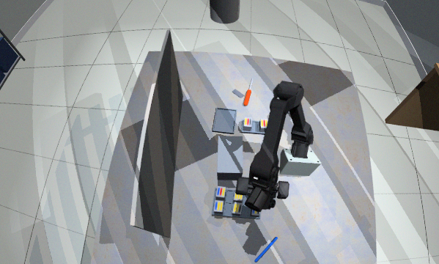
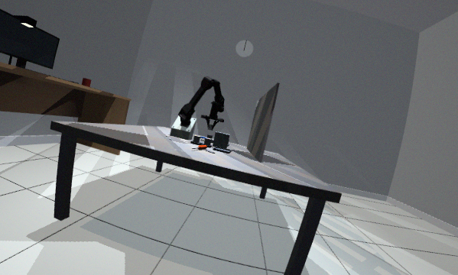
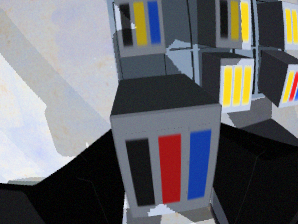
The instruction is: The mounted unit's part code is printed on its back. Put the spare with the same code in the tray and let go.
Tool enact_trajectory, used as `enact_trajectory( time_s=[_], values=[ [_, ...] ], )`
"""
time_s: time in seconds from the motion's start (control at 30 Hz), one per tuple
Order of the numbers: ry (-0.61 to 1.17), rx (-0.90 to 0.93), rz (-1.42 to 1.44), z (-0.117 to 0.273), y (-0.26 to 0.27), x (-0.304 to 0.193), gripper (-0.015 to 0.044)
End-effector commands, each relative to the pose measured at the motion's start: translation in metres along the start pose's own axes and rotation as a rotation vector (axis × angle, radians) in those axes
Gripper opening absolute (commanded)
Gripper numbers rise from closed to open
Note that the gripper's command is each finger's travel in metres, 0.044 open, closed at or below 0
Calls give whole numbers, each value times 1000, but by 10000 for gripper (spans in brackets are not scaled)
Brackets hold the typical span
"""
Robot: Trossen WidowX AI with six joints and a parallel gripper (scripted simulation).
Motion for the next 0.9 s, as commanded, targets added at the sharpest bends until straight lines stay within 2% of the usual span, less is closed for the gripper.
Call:
enact_trajectory(
  time_s=[0.0, 0.27, 0.4, 0.87],
  values=[
    [-7, -3, -5, 18, -2, 4, 0],
    [-2, 5, -6, 58, 0, 6, 0],
    [-7, 5, -5, 63, -3, 3, 0],
    [-104, -20, -26, 80, -64, -69, 0]
  ],
)
Point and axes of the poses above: the point midway between the two fingers, 35 mm back from their tips, its own z axis back along the fingers, its own y axis across the jaws, x = y × z, the point moved 2 cm from there along z, back along the fingers, and after that the axes turned 15 degrees about z, right-handed, at the moved point
